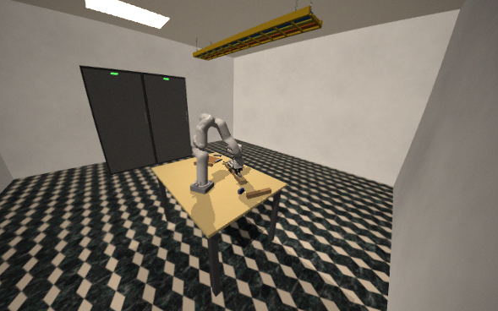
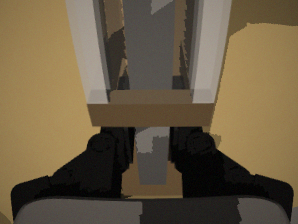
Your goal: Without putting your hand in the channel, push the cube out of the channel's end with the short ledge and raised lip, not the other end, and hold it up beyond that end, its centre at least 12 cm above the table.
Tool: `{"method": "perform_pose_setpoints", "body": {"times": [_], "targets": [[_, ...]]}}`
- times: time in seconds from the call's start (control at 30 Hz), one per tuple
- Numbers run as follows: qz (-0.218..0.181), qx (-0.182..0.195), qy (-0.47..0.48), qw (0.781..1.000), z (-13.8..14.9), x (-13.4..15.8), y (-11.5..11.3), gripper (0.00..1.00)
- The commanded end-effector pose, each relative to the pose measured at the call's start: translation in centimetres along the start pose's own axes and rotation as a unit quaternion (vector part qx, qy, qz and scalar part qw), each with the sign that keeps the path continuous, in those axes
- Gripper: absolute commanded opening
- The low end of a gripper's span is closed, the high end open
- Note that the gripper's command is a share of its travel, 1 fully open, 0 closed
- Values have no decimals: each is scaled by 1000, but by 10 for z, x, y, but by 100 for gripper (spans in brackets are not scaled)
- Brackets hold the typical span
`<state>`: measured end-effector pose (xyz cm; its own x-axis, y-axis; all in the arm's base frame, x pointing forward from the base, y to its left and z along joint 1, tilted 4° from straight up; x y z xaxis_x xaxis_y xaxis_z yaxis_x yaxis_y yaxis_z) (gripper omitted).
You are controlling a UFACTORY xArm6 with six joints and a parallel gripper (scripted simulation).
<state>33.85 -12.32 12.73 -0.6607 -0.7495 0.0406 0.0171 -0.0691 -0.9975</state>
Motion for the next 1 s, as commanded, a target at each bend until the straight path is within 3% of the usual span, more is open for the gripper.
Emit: {"method": "perform_pose_setpoints", "body": {"times": [0.0, 0.37, 0.4, 0.97], "targets": [[1, 2, 0, 1000, 1, -1, -1, 0], [1, 2, 0, 1000, 1, -1, -1, 0], [1, 2, 0, 1000, 1, -1, -1, 38], [1, 2, 0, 1000, 1, -1, -1, 38]]}}
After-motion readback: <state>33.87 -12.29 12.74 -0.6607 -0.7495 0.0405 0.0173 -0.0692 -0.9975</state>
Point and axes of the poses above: the point where the finger pads meet when closed, its own y axis out along the fingers, its own z axis across the jaws, x = y × z, the point moved 9 cm from there along -y, back along the fingers, and after that the axes turned 13 degrees about y, right-handed, at the moved point
